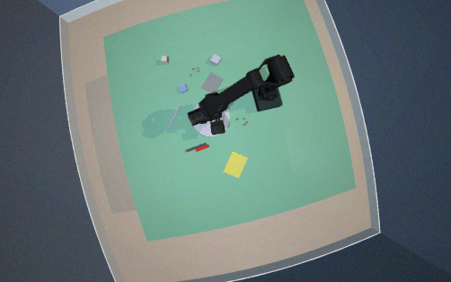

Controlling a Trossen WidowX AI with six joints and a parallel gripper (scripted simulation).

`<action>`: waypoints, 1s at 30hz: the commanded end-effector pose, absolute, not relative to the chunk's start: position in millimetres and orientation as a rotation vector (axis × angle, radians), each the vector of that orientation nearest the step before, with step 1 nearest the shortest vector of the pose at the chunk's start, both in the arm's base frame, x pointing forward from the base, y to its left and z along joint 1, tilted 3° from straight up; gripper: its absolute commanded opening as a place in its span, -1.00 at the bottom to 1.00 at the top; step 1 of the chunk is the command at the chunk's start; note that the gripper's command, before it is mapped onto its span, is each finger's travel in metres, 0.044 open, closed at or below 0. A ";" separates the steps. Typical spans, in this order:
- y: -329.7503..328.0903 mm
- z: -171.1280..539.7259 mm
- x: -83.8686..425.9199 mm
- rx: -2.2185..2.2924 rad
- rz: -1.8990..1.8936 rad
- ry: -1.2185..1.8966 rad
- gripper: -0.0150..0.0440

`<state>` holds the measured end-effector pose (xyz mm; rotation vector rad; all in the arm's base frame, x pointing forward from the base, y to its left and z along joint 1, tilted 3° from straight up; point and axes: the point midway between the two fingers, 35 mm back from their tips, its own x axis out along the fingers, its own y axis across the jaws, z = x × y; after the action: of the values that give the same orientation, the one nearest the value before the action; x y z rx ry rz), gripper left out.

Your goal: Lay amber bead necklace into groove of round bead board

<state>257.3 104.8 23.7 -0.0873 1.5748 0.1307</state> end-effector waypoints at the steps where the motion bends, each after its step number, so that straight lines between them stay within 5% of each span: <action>1: 105.1 21.4 257.8 -0.086 0.131 1.573 0.36; 24: 105.3 -6.3 253.4 -0.081 0.127 1.589 0.36; 30: 105.2 -4.3 255.6 -0.089 0.129 1.581 -0.18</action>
<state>255.4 105.1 -4.5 -0.0889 1.5812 0.1292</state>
